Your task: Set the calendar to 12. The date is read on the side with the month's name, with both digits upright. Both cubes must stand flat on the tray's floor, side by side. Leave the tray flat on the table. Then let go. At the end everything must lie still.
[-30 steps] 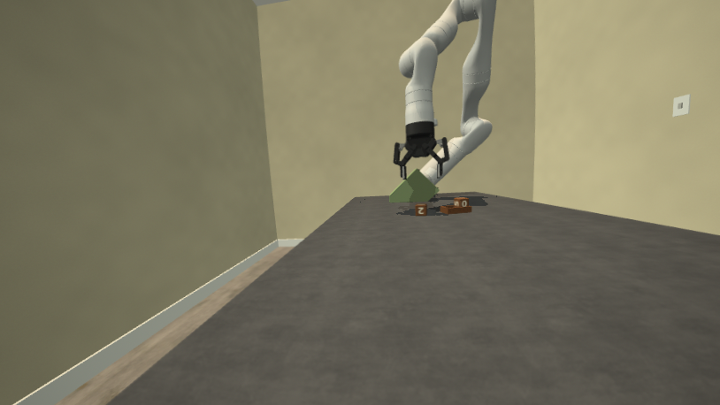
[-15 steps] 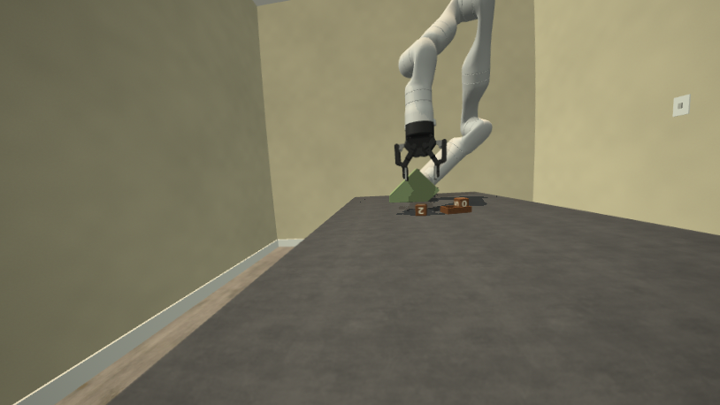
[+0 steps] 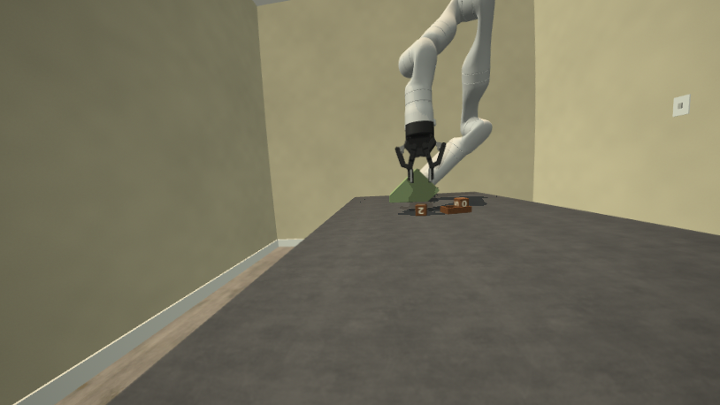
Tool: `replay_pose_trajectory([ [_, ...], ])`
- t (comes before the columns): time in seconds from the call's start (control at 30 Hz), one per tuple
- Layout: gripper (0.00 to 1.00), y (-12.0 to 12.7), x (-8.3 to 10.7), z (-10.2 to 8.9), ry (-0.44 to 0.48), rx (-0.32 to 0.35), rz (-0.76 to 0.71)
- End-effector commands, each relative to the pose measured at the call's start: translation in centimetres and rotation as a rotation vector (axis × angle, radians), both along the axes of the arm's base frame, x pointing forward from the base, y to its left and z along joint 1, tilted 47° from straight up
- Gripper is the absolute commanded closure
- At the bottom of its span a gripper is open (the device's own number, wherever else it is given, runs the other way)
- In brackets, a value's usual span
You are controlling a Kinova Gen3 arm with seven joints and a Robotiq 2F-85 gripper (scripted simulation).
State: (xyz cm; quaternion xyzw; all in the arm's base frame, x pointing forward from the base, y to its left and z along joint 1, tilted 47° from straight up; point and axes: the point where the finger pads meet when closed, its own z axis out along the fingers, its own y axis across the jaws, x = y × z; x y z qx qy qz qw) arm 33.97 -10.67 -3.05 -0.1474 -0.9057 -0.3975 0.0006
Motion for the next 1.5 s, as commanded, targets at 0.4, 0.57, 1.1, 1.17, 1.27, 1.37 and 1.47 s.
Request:
replay_pose_trajectory([
  [0.4,0.54,-0.1,0.0,0.0,-0.001,-0.001,-0.001],
  [0.57,0.54,-0.1,0.0,0.0,-0.001,-0.001,-0.001],
  [1.1,0.54,0.5,0.1,-0.6,0.0,-0.001,-0.001],
  [1.17,0.54,0.6,0.1,-0.6,0.0,-0.001,-0.001],
  [1.27,0.54,0.8,0.2,-0.8,0.0,-0.001,-0.001],
  [1.37,0.54,1.1,0.2,-1.1,0.0,-0.001,-0.001],
  [1.47,0.54,1.4,0.2,-1.4,0.0,-0.001,-0.001],
])
